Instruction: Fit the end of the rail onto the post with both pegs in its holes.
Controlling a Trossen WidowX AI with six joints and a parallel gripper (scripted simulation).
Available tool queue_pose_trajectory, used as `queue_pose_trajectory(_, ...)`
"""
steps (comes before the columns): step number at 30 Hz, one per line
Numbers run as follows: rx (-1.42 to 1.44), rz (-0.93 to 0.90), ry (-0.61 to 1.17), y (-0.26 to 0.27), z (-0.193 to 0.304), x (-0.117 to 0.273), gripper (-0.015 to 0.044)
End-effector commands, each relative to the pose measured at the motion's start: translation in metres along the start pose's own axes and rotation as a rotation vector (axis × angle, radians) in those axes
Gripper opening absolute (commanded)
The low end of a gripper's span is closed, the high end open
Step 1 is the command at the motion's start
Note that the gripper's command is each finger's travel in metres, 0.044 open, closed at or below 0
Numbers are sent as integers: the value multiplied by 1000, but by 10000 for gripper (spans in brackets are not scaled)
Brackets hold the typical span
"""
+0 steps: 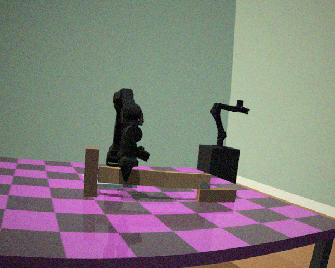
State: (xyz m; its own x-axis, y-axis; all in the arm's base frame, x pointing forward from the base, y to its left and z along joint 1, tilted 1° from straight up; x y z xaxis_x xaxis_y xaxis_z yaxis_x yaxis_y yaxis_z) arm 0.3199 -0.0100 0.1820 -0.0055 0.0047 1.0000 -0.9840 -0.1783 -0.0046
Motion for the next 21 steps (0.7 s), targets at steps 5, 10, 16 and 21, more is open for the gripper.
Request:
queue_pose_trajectory(5, 2, 1, 2, 1, 3, 1, 0)
queue_pose_trajectory(10, 0, 0, 1, 1, 3, 0, 26)
queue_pose_trajectory(16, 0, 0, 1, 1, 3, 0, 184)
queue_pose_trajectory(21, 0, 0, 1, 1, 3, 0, 315)
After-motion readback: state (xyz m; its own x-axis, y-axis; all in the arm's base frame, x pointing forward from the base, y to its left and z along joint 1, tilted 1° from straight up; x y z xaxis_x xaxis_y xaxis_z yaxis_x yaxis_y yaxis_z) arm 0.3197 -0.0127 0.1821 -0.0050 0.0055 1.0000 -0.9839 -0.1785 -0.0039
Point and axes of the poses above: the point midway between the two fingers, 35 mm back from their tips, its own x axis back along the fingers, its own y axis across the jaws, z = x × y, the point moved 9 cm from there along x, back along the fingers, and after that the axes turned 15 degrees about x, right-handed, at the moved point
